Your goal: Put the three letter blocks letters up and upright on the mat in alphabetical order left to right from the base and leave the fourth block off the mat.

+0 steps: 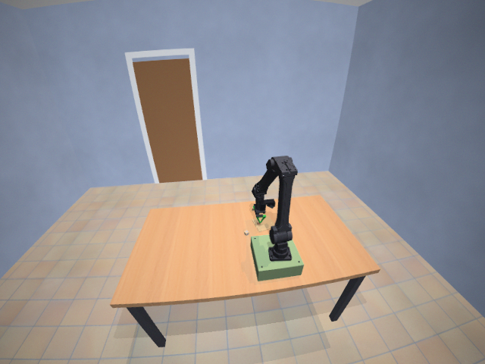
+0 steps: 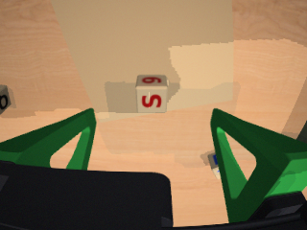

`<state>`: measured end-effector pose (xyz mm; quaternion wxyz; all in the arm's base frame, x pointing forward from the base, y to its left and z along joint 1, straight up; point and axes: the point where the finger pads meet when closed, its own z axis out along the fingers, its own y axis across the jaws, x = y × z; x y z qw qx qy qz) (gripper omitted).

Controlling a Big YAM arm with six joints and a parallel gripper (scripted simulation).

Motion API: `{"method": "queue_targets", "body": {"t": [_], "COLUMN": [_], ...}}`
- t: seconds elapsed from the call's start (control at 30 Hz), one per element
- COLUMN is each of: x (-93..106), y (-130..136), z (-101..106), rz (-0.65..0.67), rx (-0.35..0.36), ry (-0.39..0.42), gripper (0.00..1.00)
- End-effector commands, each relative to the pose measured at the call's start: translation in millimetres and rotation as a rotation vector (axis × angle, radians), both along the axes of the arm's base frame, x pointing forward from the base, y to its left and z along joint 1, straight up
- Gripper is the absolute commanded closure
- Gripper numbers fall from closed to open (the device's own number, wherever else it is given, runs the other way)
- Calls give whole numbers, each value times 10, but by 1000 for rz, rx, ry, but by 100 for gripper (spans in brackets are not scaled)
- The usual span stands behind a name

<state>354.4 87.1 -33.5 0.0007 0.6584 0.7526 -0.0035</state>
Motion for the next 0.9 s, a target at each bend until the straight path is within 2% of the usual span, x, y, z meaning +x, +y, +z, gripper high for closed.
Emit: {"method": "queue_targets", "body": {"t": [0.0, 0.37, 0.77, 0.8, 0.87], "x": [297, 292, 286, 283, 282], "y": [37, 45, 46, 45, 45], "z": [302, 603, 697, 684, 683], "rz": [-1, -1, -1, -1, -1], "rx": [13, 14, 13, 12, 12], "ry": [-71, -74, -71, -68, -68], "gripper": [10, 10, 10, 0, 0]}}
